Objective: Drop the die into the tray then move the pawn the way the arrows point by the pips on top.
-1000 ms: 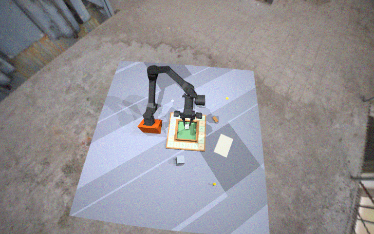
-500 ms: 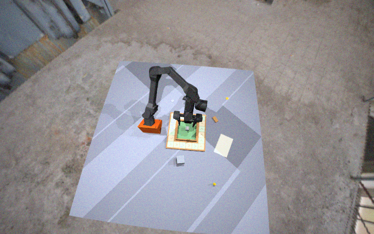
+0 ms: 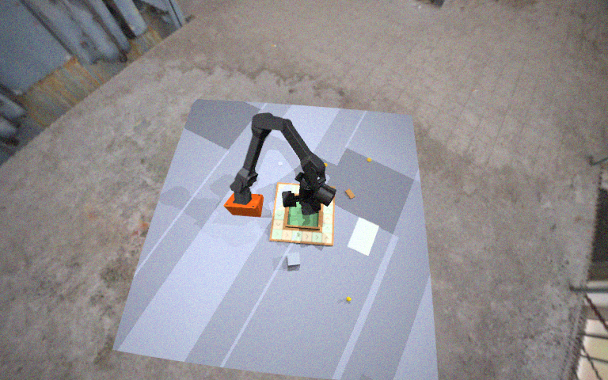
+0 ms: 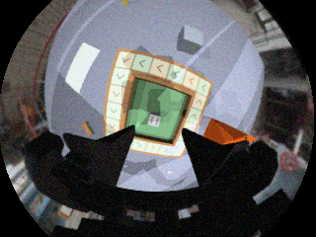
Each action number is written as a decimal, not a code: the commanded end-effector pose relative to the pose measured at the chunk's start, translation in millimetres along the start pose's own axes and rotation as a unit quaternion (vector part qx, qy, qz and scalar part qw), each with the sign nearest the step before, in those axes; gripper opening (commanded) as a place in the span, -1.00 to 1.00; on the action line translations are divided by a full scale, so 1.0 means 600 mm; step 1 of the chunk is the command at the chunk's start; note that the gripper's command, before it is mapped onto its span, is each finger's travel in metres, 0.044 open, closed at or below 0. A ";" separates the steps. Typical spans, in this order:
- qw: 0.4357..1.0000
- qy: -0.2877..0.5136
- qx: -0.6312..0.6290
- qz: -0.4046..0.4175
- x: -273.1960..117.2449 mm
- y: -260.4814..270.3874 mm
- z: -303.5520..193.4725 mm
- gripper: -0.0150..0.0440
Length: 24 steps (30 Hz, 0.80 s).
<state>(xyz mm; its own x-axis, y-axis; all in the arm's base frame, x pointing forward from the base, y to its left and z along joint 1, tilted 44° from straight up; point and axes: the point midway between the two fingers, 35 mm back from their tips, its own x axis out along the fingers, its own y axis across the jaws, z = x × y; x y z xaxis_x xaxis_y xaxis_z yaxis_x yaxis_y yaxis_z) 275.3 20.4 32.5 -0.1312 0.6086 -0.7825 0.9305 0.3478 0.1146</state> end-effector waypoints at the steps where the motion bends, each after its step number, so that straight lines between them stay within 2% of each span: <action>1: 0.978 -0.001 -0.208 0.013 0.002 0.042 -0.028 0.38; 3: 0.945 0.000 -0.326 0.018 0.004 0.062 -0.046 0.20; 7: 0.838 0.000 -0.545 0.031 0.010 0.101 -0.088 0.19; 12: 0.644 -0.003 -0.764 0.049 0.018 0.141 -0.145 0.19; 13: 0.621 -0.003 -0.782 0.051 0.018 0.144 -0.151 0.19; 24: 0.613 -0.003 -0.788 0.051 0.019 0.147 -0.153 0.19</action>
<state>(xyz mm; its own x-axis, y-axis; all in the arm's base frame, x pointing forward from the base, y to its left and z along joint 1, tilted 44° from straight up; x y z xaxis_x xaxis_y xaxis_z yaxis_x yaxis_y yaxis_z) 319.8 115.0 82.8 -0.1029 0.6727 -0.7327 -0.4353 0.6319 0.6413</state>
